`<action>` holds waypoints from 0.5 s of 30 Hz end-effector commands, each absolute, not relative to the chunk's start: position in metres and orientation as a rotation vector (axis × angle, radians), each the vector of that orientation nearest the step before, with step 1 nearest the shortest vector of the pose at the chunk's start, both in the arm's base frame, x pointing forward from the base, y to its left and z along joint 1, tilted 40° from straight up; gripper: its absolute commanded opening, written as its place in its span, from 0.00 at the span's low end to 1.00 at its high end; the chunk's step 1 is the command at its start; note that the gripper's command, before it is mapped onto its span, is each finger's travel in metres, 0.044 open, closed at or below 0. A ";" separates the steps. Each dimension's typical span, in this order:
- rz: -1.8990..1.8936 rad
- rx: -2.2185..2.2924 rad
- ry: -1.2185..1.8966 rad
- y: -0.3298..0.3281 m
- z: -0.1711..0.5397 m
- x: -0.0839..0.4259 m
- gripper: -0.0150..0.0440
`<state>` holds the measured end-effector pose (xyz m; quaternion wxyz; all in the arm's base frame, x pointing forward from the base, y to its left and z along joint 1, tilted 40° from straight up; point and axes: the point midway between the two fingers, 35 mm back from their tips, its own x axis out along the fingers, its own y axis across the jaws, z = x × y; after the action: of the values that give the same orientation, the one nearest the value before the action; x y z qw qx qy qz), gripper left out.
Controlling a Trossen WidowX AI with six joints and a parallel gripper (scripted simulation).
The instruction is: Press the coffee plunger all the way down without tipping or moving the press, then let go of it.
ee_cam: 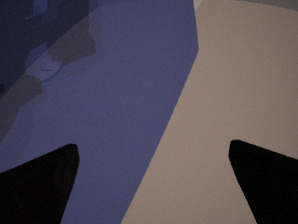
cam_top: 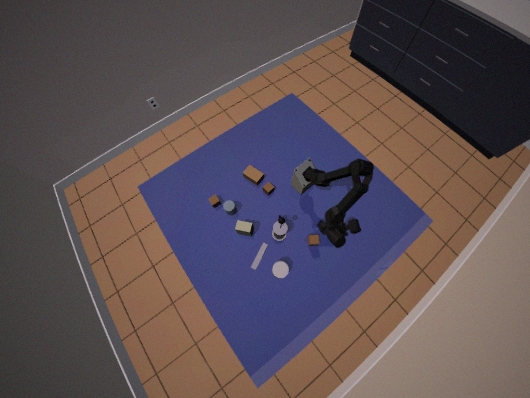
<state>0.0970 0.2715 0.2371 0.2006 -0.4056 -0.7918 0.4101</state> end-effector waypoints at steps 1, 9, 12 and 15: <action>1.155 -1.139 -2.195 0.272 0.237 0.099 0.98; 1.373 -1.174 -1.519 0.233 0.244 0.177 1.00; 1.405 -1.099 -1.189 0.205 0.246 0.209 1.00; 1.381 -0.996 -0.892 0.172 0.247 0.236 1.00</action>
<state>0.2136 0.1996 0.2421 0.4942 -0.4462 -0.4691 0.5803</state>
